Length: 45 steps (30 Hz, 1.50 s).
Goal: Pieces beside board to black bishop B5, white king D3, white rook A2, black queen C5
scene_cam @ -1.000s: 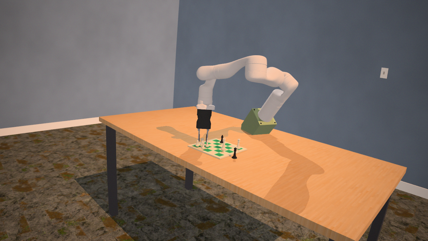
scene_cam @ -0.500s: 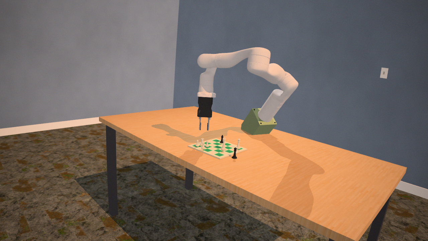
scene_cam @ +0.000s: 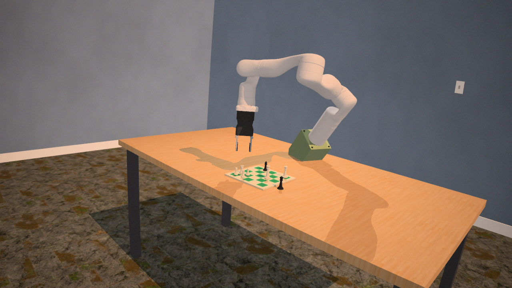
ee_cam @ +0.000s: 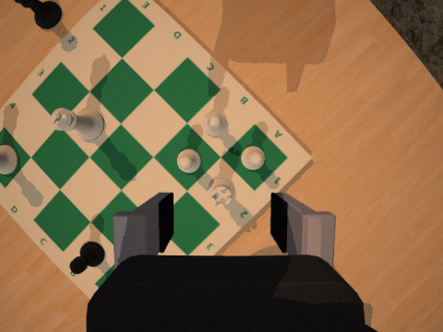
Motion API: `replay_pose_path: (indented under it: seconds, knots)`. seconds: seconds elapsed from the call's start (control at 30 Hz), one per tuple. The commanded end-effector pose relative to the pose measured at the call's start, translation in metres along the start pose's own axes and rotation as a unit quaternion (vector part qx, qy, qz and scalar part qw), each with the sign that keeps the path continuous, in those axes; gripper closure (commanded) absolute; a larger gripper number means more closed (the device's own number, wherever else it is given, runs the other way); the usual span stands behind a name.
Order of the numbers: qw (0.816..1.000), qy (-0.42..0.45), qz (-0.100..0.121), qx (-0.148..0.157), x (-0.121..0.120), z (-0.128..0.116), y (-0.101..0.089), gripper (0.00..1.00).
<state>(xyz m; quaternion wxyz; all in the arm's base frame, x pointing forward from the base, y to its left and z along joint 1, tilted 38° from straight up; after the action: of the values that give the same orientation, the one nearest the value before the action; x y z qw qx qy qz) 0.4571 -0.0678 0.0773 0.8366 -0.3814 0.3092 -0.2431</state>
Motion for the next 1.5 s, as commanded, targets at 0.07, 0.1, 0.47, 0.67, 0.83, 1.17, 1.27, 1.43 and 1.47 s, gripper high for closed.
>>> replay_pose_path:
  seconds: [0.07,0.1,0.47,0.67,0.83,1.17,1.27,1.43,1.47]
  knots:
    - [1.0,0.0,-0.001,0.0,0.0005,0.0001,-0.001,0.0]
    - [1.0,0.0,-0.001,0.0,0.0005,0.0001,-0.001,0.0]
    - [1.0,0.0,-0.001,0.0,0.0005,0.0001,-0.001,0.0]
    - [1.0,-0.001,-0.001,0.0,0.0003,0.0003,-0.001,0.0]
    - [1.0,-0.004,-0.001,0.0,-0.0001,0.0006,-0.001,0.0]
    - [0.999,-0.032,-0.001,-0.001,-0.0037,0.0034,-0.0009,0.0]
    - [0.999,-0.037,-0.001,-0.002,-0.0043,0.0039,-0.0009,0.0]
    - [0.998,-0.066,-0.001,-0.003,-0.0081,0.0067,-0.0008,0.0]
    - [0.997,-0.073,-0.001,-0.004,-0.009,0.0074,-0.0008,0.0]
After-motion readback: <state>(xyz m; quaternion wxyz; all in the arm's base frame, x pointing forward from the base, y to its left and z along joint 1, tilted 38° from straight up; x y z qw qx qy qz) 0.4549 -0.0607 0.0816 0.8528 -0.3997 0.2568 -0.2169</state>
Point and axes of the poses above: the point where the finger pads meet when closed, its own y axis out along the fingers, its own x axis across the jaws, z = x × y, the point moved 2 cm from there along -y, back along the fingers, and after that the axes turned 9 degrees about y, right-handed, at the moved point
